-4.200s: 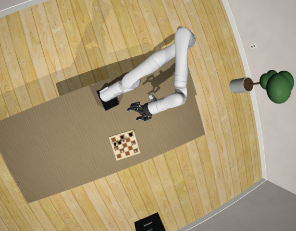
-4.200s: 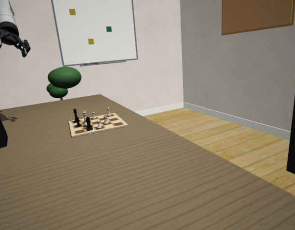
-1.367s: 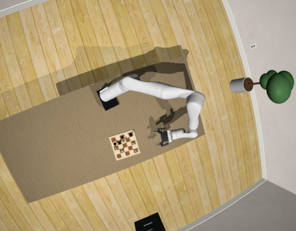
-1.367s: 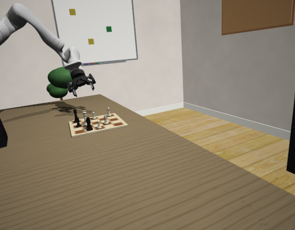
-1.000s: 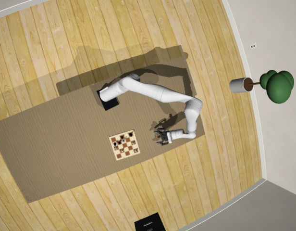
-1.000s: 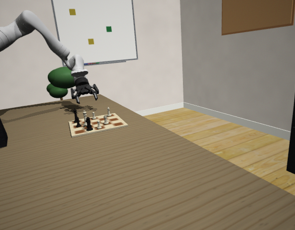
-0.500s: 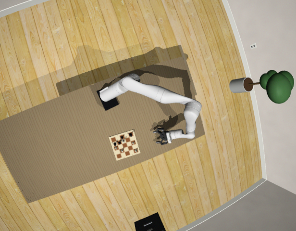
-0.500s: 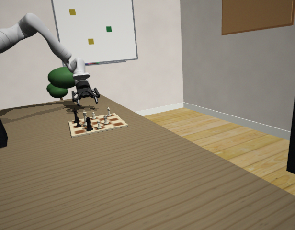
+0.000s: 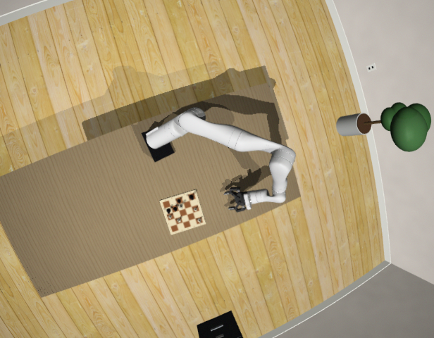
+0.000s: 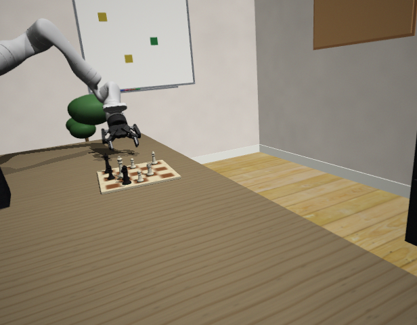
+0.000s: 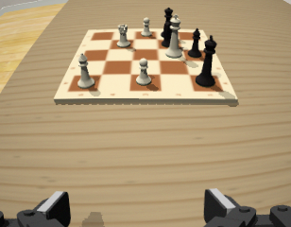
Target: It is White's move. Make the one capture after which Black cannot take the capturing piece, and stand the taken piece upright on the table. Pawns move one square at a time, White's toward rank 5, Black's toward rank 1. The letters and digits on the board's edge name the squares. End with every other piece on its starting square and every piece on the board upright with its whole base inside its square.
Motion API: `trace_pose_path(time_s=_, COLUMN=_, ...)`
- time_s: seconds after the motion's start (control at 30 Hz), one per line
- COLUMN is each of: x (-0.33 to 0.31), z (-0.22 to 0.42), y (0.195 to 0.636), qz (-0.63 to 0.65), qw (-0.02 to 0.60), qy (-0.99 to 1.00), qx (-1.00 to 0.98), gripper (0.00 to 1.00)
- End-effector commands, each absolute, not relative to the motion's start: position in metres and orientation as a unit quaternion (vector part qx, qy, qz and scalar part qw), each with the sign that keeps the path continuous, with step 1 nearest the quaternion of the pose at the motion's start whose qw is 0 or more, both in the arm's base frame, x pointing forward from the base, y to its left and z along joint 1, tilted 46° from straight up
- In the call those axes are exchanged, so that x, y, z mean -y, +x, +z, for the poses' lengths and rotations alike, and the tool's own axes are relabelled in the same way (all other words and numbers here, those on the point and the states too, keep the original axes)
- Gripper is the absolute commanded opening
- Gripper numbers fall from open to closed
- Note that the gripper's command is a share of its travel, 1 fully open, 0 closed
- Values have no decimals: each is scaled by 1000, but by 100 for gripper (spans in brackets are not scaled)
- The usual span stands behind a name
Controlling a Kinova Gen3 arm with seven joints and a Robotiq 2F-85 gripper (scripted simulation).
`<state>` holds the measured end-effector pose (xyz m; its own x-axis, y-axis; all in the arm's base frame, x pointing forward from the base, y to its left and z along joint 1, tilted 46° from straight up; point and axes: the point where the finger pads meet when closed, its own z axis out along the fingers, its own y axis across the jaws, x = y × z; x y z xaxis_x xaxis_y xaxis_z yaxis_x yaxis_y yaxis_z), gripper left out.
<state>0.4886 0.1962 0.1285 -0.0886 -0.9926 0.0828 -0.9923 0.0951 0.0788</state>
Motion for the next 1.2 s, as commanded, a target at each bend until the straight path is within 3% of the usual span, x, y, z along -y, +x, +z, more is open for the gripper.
trace_pose_path(time_s=0.0, x=-195, z=129, y=489, qz=-1, qw=57, qy=672, qx=738, gripper=100)
trace_pose_path(time_s=1.17, x=-181, z=143, y=489, qz=-1, qw=57, qy=672, qx=738, gripper=100)
